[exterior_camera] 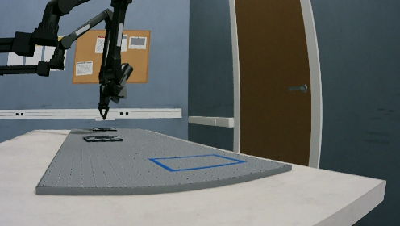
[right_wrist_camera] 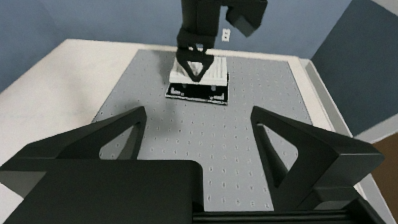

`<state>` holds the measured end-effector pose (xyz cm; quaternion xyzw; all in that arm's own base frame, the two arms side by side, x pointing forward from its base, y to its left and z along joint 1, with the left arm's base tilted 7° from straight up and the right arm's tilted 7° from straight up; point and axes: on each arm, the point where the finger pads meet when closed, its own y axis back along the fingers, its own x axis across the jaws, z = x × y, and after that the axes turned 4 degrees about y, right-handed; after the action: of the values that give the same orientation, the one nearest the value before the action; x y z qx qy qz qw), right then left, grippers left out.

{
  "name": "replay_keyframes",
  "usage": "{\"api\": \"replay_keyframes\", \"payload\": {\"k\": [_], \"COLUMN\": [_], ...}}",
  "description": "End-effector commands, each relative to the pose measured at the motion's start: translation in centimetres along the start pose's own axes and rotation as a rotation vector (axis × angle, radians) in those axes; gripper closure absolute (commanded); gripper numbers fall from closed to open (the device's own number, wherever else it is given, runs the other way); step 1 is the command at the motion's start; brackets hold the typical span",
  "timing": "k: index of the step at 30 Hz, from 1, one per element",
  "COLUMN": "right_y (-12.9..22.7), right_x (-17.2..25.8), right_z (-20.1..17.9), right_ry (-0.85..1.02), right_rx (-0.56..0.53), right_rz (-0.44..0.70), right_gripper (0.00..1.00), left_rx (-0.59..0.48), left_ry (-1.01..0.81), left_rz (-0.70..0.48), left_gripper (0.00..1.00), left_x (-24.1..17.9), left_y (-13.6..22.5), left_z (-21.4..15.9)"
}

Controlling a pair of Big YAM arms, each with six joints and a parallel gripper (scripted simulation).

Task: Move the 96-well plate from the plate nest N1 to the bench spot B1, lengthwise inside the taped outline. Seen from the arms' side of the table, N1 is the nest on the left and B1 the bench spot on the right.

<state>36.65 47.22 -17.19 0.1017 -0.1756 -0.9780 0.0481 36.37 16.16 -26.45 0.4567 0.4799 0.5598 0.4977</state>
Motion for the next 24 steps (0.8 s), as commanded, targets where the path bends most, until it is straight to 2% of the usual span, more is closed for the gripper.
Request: {"api": "replay_keyframes", "payload": {"k": [1, 3, 6, 8, 18, 20, 21, 24], "right_y": [9.1, 9.1, 15.7, 18.5, 29.4, 29.4, 31.3, 33.8], "right_x": [-5.0, -5.0, -5.3, -4.9, -0.8, -0.8, 0.3, 2.6], "right_z": [0.6, 0.6, -0.5, -0.9, -2.1, -2.1, -2.0, -2.1], "right_ry": [0.108, 0.108, 0.104, 0.094, 0.028, 0.028, 0.026, -0.004], "right_rx": [0.094, 0.094, 0.176, 0.209, 0.316, 0.316, 0.335, 0.358], "right_rz": [-0.090, -0.090, -0.121, -0.131, -0.178, -0.178, -0.176, -0.188], "right_gripper": [0.00, 0.00, 0.00, 0.00, 0.00, 0.00, 0.00, 0.00], "left_rx": [0.014, 0.014, 0.016, 0.017, 0.023, 0.023, 0.026, 0.030], "left_ry": [0.061, 0.061, 0.074, 0.082, 0.114, 0.114, 0.117, 0.126], "left_rz": [-0.006, -0.006, -0.005, -0.005, 0.000, 0.000, 0.001, 0.005], "left_gripper": [0.20, 0.20, 0.20, 0.20, 0.20, 0.20, 0.20, 0.20], "left_x": [-7.4, -7.4, -10.5, -12.4, -21.4, -21.4, -22.2, -24.9], "left_y": [-0.5, -0.5, -0.5, -0.5, -0.7, -0.7, -0.7, -0.8], "left_z": [-1.9, -1.9, -2.6, -3.0, -4.8, -4.8, -5.0, -5.7]}}
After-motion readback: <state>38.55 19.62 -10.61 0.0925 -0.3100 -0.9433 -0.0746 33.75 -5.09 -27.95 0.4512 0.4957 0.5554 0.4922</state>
